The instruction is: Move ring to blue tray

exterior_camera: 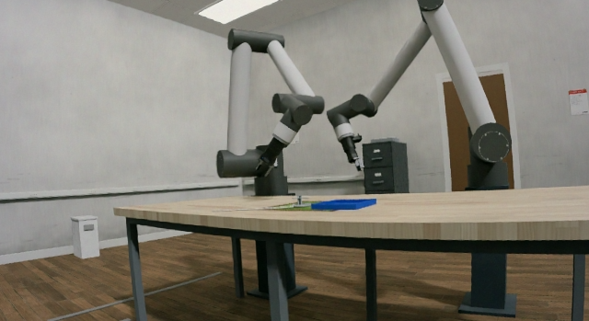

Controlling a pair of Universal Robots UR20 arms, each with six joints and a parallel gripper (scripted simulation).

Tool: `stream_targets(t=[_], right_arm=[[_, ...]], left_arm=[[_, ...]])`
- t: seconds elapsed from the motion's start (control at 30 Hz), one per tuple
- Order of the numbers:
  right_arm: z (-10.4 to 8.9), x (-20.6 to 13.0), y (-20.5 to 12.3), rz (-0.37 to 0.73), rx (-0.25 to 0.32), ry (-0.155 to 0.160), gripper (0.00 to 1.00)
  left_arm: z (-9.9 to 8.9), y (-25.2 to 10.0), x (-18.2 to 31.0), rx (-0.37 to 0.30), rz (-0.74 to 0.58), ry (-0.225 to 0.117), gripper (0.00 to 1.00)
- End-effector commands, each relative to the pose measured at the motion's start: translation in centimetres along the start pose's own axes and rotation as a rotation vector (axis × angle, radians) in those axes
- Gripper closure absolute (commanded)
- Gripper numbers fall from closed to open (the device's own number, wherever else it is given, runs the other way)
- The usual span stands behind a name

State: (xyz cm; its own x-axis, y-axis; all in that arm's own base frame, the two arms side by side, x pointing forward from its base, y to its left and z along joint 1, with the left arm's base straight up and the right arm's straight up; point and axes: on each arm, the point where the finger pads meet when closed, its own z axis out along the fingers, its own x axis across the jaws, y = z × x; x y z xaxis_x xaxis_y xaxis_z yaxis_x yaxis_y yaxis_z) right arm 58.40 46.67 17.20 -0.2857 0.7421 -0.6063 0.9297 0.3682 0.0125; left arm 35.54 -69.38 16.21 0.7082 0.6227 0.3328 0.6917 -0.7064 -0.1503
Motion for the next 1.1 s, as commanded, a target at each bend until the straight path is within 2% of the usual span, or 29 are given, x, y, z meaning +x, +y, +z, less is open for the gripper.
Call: stream_targets(t=[0.0,0.2,0.33,0.57,1.07], right_arm=[[-0.1,-0.3,0.1,0.006,0.000,0.003,0.00],[-0.1,-0.3,0.1,0.006,0.000,0.003,0.00],[-0.1,-0.3,0.1,0.006,0.000,0.003,0.00],[-0.1,-0.3,0.1,0.006,0.000,0.003,0.00],[-0.1,-0.3,0.1,0.006,0.000,0.003,0.00]], left_arm=[[-0.8,0.7,-3.1,-0.064,0.129,-0.130,0.00],[-1.9,1.4,-5.9,-0.145,0.262,-0.238,0.00],[-2.7,1.7,-7.2,-0.191,0.329,-0.287,0.00],[-3.0,1.8,-7.7,-0.213,0.359,-0.308,0.00],[-2.6,2.5,-6.1,-0.211,0.339,-0.311,0.00]])
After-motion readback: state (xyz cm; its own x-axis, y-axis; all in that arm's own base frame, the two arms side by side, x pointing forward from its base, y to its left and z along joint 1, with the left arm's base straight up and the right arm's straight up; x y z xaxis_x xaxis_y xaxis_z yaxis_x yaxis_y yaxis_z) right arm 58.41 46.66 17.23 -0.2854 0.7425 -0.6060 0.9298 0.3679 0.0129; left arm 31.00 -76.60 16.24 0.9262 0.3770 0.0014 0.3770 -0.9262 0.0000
